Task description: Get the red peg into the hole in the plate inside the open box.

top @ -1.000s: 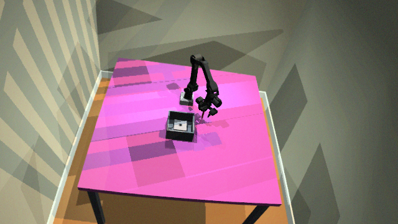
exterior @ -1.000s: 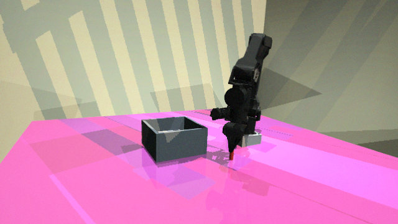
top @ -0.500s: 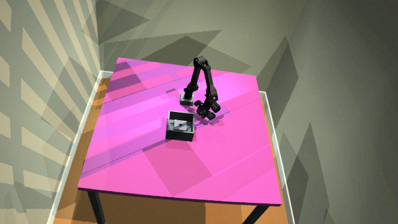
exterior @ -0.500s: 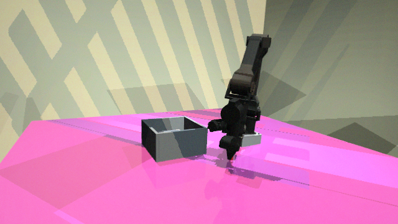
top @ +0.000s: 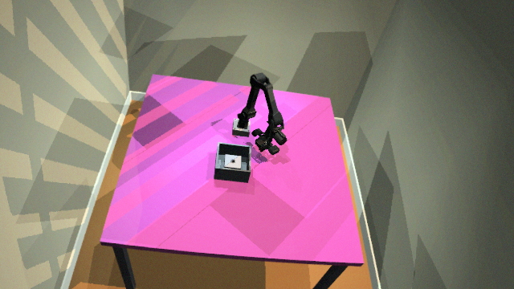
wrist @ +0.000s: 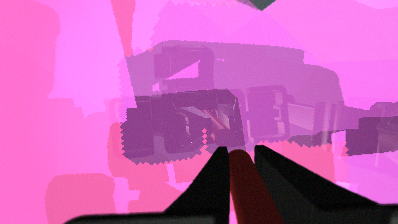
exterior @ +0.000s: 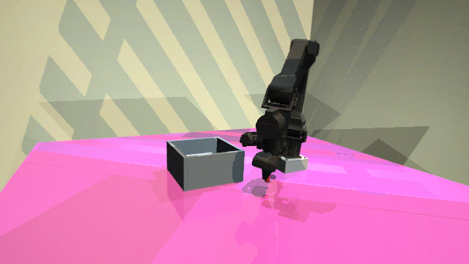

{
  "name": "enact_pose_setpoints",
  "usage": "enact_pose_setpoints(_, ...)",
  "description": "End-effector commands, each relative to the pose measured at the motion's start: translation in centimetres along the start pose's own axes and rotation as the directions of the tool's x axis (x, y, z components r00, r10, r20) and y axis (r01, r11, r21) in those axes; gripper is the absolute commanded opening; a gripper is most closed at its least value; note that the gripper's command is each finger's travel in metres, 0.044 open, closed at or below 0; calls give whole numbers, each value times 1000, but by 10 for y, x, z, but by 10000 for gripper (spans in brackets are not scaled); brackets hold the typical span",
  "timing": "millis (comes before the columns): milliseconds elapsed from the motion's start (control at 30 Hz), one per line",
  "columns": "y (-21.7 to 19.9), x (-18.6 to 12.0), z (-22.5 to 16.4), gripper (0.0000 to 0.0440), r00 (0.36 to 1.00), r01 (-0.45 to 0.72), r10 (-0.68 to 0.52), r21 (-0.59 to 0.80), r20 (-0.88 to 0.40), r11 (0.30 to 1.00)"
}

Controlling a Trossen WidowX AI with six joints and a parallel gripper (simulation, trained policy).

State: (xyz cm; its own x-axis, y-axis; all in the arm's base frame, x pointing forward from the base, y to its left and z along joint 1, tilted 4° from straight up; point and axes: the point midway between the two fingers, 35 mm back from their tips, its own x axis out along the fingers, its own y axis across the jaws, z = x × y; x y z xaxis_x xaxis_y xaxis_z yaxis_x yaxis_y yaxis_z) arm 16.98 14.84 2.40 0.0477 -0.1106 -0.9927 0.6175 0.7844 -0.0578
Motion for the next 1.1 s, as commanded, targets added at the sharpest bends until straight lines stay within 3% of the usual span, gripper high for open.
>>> enact_pose_setpoints(0,2,-12,8,0,1000,-10,10,1,27,1000)
enact_pose_setpoints(467,9,-66,55,0,991,-53,40,109,125,993)
enact_pose_setpoints(1067,-4,-75,143,0,976,-62,2,272,216,960)
